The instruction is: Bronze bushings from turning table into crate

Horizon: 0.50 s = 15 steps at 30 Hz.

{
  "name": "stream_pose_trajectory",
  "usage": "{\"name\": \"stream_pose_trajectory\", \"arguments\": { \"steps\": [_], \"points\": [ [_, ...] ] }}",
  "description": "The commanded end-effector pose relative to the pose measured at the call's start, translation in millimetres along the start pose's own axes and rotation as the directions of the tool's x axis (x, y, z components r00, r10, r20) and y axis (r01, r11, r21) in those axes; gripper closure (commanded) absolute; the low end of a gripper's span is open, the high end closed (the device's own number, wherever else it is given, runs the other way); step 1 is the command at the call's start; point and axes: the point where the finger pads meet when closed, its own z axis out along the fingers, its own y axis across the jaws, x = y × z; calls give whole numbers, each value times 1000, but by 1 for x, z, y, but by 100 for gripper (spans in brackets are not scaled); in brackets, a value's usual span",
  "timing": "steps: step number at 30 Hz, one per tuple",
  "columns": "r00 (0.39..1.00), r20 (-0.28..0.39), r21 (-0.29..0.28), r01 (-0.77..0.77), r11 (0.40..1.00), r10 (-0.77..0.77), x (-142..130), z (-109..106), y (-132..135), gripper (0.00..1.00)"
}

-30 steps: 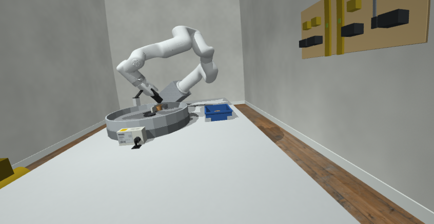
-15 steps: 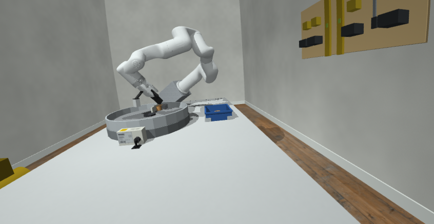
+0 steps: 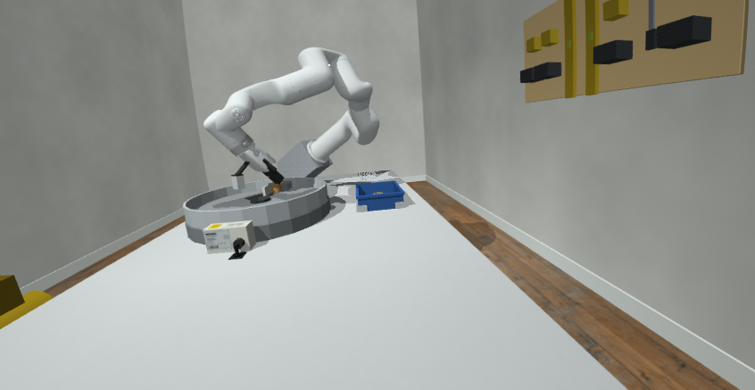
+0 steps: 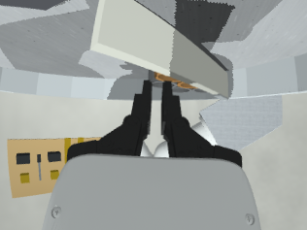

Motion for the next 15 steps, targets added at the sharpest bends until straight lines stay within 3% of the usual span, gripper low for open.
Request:
{"name": "stream_pose_trajectory", "arguments": {
  "steps": [1,15],
  "points": [
    [1000,-4,-1,-1,1000,1,0,-2,0,90],
    [1000,-4,-1,-1,1000,1,7,6,1,90]
  ]
}}
